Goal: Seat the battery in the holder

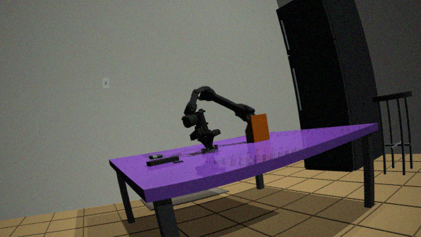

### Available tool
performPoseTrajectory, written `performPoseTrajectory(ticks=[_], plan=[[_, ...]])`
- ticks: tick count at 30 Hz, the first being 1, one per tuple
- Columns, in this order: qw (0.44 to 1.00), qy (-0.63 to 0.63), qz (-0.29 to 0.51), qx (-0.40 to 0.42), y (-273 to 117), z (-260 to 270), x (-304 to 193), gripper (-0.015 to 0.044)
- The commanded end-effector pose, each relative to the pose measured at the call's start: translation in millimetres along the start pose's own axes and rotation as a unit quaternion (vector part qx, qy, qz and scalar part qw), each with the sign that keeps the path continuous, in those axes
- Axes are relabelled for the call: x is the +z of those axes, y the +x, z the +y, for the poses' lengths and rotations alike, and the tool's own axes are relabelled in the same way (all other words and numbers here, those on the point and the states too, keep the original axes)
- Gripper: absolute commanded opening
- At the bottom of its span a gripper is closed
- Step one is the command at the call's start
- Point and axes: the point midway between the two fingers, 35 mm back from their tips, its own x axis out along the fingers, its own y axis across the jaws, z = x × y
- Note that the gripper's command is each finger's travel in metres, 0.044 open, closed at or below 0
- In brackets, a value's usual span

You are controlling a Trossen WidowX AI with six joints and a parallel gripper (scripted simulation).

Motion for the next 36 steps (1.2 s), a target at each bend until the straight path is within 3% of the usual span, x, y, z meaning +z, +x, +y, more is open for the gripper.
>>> performPoseTrajectory(ticks=[1,36], plan=[[1.0,0.002,-0.011,-0.001,0.9,-1.8,0.7,0.0059],[0.998,0.001,-0.057,0.001,4.2,-3.6,-9.7,0.0059]])
